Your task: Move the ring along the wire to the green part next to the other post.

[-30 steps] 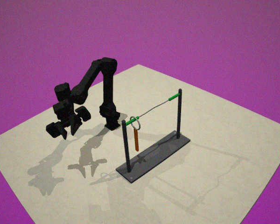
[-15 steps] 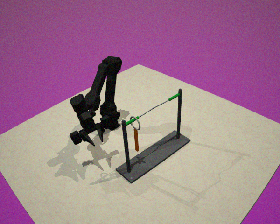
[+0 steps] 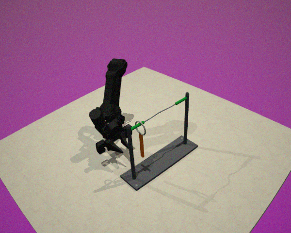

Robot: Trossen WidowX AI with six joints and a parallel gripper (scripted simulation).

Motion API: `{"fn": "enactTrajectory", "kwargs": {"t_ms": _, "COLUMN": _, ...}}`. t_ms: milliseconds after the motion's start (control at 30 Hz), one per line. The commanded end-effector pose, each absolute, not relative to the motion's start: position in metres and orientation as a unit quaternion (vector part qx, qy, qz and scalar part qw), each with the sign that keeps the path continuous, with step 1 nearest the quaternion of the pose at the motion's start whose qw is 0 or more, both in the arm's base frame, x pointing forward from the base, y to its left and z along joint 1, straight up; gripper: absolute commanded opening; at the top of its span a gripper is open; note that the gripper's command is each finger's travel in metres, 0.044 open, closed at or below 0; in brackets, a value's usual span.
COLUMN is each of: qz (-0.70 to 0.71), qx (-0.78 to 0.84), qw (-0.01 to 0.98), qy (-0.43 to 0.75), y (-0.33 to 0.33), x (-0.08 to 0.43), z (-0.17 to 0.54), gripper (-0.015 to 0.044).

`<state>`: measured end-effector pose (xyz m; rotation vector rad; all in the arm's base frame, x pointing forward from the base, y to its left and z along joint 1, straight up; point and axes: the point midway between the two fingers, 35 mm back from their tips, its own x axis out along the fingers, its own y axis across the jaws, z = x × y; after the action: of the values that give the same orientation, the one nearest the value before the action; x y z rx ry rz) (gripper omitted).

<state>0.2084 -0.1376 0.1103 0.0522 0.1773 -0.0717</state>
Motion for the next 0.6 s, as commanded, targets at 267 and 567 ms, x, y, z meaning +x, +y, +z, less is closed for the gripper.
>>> {"fn": "enactTrajectory", "kwargs": {"t_ms": 267, "qz": -0.022, "qx": 0.009, "qw": 0.995, "qy": 0.093, "y": -0.124, "x": 0.224, "z": 0.111, "gripper": 0.016}}
{"fn": "enactTrajectory", "kwargs": {"t_ms": 567, "qz": -0.03, "qx": -0.002, "qw": 0.996, "qy": 0.082, "y": -0.122, "x": 0.256, "z": 0.14, "gripper": 0.016}}
